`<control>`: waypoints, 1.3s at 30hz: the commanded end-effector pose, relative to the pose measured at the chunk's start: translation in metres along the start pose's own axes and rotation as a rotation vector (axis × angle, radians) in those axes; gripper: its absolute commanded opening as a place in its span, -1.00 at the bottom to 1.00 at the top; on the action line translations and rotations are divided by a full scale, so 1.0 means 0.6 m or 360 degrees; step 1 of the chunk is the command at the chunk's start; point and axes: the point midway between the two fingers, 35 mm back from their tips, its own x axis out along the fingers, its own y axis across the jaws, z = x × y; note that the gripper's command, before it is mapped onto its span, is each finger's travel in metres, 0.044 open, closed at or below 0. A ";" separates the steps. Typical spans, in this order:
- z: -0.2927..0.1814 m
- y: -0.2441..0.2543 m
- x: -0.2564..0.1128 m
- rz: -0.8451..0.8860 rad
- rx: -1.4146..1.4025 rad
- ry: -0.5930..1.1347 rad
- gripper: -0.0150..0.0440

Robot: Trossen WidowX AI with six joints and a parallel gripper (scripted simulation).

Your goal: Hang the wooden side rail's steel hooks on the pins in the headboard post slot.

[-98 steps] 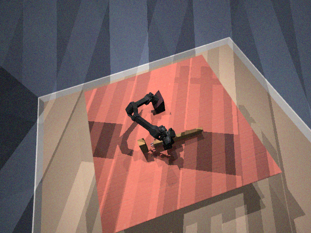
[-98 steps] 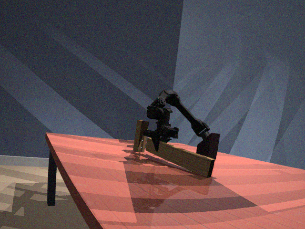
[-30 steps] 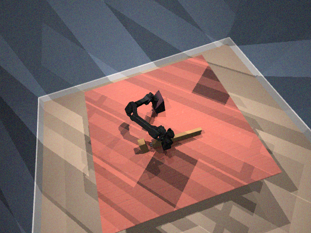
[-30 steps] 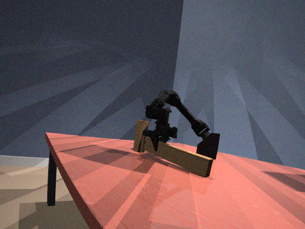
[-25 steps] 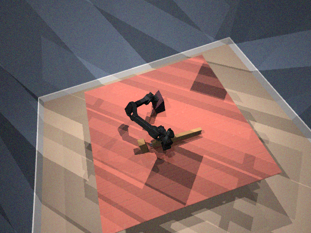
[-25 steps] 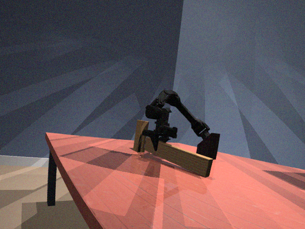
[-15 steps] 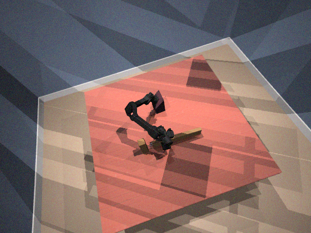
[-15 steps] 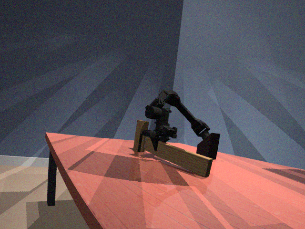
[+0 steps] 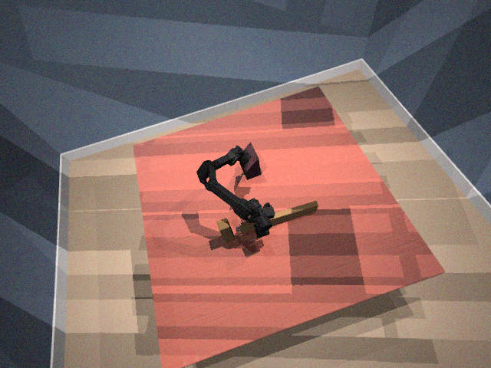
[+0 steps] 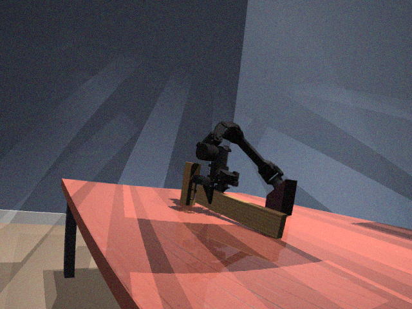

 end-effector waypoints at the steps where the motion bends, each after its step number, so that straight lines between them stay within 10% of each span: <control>1: -0.003 -0.004 -0.008 -0.0021 0.0002 -0.0001 -0.49; 39: -0.010 -0.004 -0.007 -0.0021 0.0002 -0.0001 -0.49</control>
